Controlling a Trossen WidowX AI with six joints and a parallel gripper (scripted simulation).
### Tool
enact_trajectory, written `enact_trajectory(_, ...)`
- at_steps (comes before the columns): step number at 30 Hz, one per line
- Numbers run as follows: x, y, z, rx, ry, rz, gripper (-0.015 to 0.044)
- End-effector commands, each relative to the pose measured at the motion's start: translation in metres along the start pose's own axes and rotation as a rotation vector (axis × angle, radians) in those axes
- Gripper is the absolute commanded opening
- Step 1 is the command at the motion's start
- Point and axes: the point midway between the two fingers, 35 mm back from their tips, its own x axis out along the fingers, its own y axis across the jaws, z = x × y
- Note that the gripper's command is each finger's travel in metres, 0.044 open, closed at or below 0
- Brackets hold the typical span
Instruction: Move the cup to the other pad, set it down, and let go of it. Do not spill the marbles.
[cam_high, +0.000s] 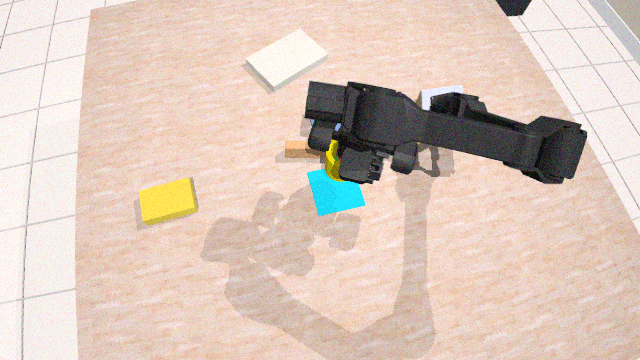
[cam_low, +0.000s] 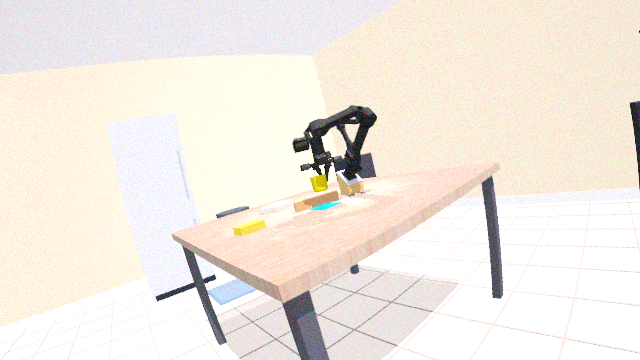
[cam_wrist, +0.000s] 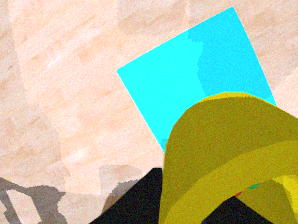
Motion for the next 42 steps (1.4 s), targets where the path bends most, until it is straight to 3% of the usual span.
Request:
enact_trajectory(1,-0.003,0.003,0.011,-0.001,-0.006,-0.007,0.0000)
enact_trajectory(42,0.046,0.002,0.013,-0.001,-0.006,-0.008,0.0000)
